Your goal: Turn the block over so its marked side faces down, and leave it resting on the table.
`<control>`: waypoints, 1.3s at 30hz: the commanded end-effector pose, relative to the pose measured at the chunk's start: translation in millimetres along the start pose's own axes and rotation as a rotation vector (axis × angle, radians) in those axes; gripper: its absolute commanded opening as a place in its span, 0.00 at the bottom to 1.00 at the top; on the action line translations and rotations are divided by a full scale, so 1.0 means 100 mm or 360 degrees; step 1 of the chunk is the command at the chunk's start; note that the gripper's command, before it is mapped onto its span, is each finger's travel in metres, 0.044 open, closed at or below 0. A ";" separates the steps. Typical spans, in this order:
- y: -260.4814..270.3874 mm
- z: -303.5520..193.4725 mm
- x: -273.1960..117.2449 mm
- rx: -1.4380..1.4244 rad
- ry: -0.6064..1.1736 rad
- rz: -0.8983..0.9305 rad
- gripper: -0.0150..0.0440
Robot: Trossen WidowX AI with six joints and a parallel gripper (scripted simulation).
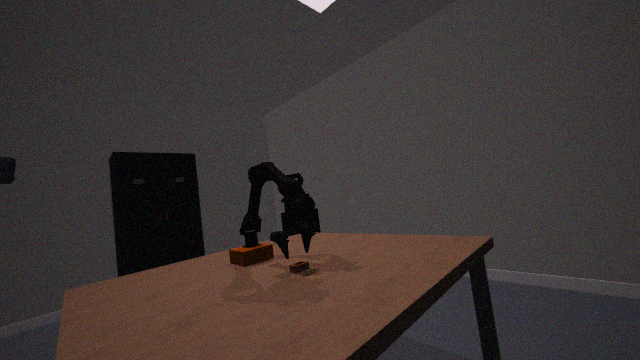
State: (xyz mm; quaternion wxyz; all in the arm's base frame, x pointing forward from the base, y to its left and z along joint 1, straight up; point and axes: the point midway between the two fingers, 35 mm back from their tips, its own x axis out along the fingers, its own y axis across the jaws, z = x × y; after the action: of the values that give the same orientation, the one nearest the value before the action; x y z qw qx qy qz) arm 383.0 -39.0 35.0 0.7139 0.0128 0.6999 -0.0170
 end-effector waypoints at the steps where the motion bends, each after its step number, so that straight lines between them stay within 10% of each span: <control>1: 0.02 0.02 0.12 -0.0001 -0.0018 0.0004 1.00; 27: 0.02 0.02 0.46 -0.0001 -0.0017 0.0004 1.00; 39: 0.02 0.02 0.46 -0.0001 -0.0017 0.0004 0.67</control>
State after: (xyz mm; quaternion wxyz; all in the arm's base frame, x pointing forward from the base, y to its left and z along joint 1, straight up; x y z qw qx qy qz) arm 385.4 -37.9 -10.5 0.7172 0.0118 0.6966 -0.0158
